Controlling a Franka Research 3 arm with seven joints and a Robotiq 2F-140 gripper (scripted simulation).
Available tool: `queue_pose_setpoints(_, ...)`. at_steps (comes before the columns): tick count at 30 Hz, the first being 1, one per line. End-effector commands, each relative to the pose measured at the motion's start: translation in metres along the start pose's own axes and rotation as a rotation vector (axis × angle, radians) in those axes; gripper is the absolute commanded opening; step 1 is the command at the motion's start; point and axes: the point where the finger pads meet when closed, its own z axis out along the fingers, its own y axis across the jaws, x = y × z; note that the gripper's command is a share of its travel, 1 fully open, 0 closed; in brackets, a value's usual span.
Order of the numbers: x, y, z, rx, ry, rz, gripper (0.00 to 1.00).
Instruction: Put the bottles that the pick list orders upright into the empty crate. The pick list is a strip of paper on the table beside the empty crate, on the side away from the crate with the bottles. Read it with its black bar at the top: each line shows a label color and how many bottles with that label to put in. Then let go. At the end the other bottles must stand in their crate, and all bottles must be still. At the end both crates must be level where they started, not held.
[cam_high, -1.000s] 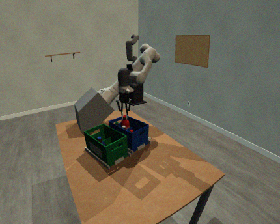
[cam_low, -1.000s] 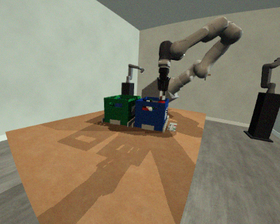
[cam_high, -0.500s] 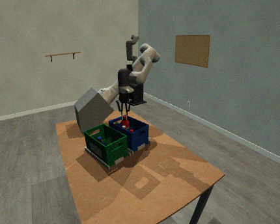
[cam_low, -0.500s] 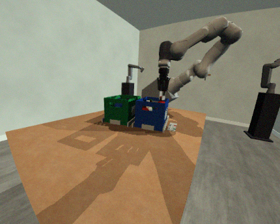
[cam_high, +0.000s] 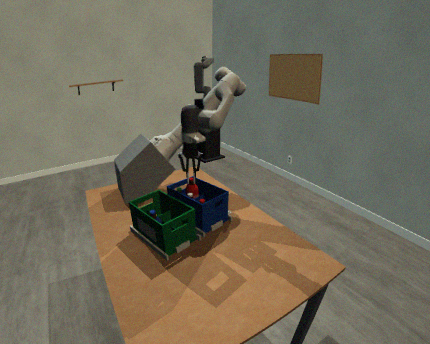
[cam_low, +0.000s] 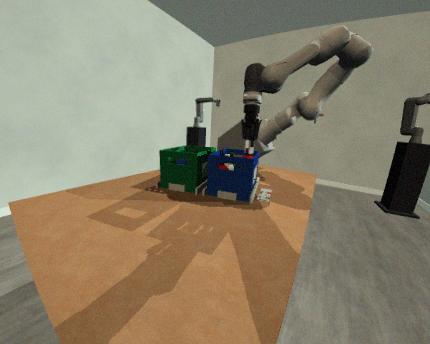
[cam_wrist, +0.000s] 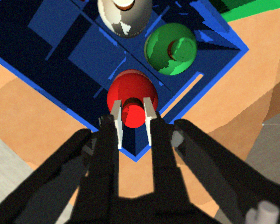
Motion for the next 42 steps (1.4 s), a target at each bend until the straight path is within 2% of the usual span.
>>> queue_pose_setpoints(1,0.004,0.001,-0.003,-0.005,0.012,-0.004,0.00)
queue_pose_setpoints(42,0.004,0.001,0.014,-0.005,0.012,-0.004,0.00)
